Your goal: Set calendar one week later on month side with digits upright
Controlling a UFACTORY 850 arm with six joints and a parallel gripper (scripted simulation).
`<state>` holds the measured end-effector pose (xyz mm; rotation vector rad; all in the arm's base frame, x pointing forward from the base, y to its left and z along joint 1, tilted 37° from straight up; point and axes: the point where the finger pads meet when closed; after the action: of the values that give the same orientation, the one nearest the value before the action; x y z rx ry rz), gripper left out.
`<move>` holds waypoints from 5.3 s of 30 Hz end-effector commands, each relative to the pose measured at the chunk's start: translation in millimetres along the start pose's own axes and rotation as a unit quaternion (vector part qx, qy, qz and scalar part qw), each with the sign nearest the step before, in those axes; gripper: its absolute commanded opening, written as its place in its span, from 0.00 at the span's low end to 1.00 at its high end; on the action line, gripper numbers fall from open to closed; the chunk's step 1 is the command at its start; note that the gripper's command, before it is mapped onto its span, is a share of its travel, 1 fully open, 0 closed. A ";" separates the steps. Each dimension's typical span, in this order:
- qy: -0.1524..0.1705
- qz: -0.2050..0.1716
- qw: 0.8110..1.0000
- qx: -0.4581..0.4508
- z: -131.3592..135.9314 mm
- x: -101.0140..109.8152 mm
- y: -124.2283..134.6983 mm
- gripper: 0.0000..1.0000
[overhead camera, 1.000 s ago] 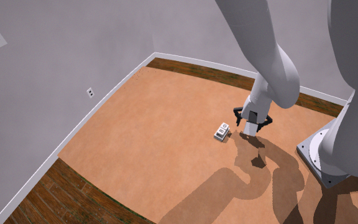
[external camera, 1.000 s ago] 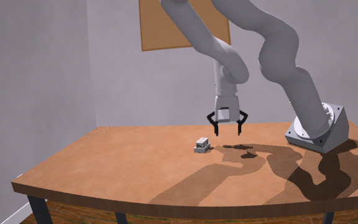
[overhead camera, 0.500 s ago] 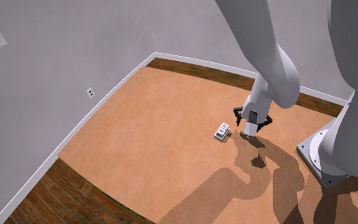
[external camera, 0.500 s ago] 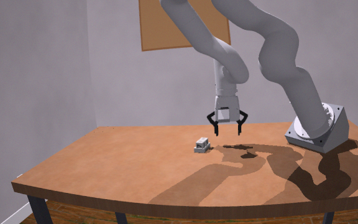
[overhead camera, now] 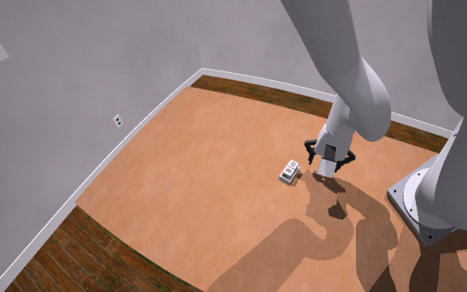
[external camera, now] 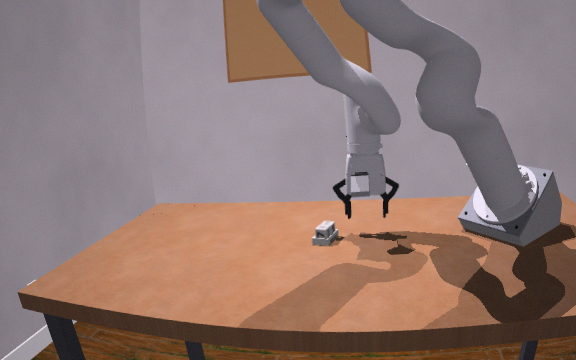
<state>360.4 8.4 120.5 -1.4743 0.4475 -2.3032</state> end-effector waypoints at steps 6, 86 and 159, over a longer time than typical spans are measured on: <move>0.000 0.000 1.000 0.000 0.3 0.9 0.1 1.00; 0.000 0.000 0.942 0.336 119.0 13.1 -89.7 1.00; 0.000 0.000 0.866 0.500 188.8 -15.2 -142.5 1.00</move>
<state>518.9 128.7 248.2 -0.9046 -0.6790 -1.9710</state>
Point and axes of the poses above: the point where the finger pads meet when closed, its own x axis back along the fingers, its own z axis across the jaws, y = z × x, and after that the axes turned 8 degrees about -x, right-handed
